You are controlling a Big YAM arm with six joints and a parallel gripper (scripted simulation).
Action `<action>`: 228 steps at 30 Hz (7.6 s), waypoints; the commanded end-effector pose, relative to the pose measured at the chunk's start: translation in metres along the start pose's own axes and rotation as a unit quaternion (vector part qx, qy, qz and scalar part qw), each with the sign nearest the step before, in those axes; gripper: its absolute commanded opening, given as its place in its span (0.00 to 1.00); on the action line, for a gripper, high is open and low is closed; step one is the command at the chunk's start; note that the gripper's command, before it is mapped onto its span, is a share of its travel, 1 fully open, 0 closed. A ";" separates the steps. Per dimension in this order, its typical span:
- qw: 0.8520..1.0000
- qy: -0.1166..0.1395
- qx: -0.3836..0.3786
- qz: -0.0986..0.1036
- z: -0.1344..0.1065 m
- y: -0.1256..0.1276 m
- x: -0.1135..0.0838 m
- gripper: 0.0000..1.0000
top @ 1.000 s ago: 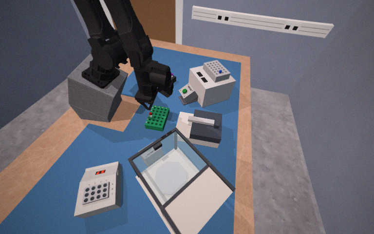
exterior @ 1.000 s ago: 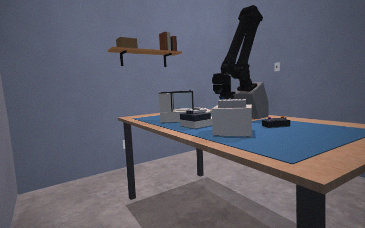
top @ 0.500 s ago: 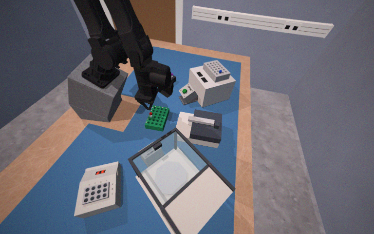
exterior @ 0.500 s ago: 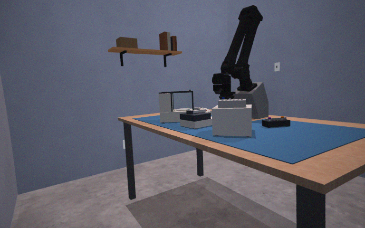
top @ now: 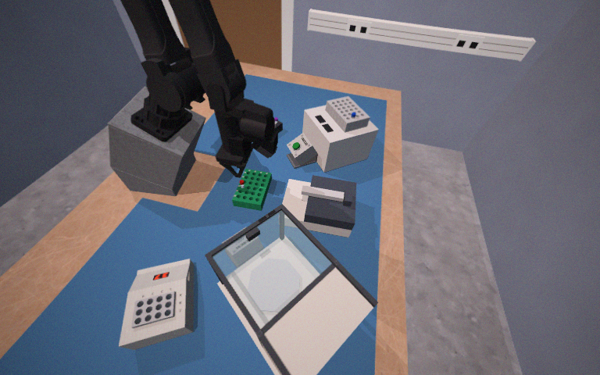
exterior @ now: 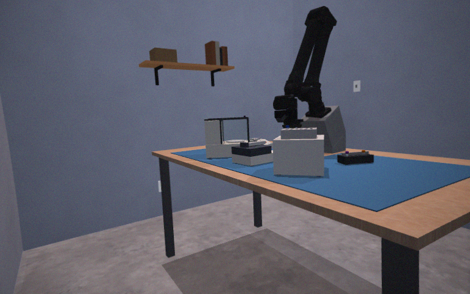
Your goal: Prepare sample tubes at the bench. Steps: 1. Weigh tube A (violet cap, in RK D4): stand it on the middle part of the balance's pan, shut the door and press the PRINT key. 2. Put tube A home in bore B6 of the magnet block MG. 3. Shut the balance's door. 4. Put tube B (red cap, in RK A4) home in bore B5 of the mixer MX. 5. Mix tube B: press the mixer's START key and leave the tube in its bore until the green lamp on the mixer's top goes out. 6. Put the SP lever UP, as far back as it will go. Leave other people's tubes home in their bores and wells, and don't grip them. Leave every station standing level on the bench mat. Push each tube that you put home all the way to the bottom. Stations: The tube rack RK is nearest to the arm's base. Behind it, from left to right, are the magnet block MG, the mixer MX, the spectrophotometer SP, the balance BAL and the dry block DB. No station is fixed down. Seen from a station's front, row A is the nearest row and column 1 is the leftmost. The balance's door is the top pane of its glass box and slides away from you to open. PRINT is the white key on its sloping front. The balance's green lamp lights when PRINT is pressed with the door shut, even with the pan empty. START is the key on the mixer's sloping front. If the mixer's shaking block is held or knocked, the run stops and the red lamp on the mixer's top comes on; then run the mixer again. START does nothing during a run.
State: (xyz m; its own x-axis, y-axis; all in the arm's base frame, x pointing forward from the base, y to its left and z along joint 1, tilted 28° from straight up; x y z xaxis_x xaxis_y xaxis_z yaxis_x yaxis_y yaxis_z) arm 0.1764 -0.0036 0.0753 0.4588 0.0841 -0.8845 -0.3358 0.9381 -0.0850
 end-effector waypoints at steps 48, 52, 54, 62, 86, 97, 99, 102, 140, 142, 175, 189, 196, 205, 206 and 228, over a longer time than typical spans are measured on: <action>1.000 -0.003 -0.001 0.000 0.002 0.001 0.045 0.36; 1.000 -0.004 -0.001 0.000 0.002 0.001 0.047 0.36; 1.000 -0.004 -0.002 0.000 0.003 0.001 0.048 0.36; 1.000 -0.005 -0.002 0.000 0.004 0.001 0.051 0.36; 1.000 -0.012 -0.001 -0.003 0.005 0.000 0.052 0.36; 1.000 -0.012 -0.001 -0.003 0.005 0.000 0.052 0.36; 1.000 -0.012 -0.001 -0.003 0.005 0.000 0.052 0.36; 1.000 -0.012 -0.001 -0.003 0.005 0.000 0.052 0.36; 1.000 -0.011 0.005 -0.006 0.004 -0.004 0.052 0.09; 1.000 -0.011 0.005 -0.006 0.004 -0.004 0.052 0.09; 1.000 -0.004 -0.002 -0.003 0.000 -0.004 0.048 0.09; 1.000 -0.003 -0.002 -0.003 -0.001 -0.003 0.042 0.09; 1.000 -0.003 -0.002 -0.003 -0.001 -0.004 0.040 0.09; 1.000 -0.003 -0.002 -0.003 -0.002 -0.004 0.035 0.09; 1.000 -0.003 -0.002 -0.003 -0.002 -0.004 0.035 0.09; 1.000 -0.001 -0.002 -0.002 -0.005 -0.002 0.026 0.09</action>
State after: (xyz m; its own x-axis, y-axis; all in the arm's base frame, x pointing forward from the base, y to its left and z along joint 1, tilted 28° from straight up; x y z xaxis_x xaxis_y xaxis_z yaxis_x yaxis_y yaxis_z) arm 0.1907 -0.0032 0.0513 0.4739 0.0831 -0.8766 -0.3322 0.9388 -0.0906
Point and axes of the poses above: the point where the finger pads meet when closed, its own x axis out along the fingers, its own y axis across the jaws, z = x × y, the point moved 10 cm from there along -x, back along the fingers, and after that the axes turned 14 degrees about -x, right-handed, at the moved point
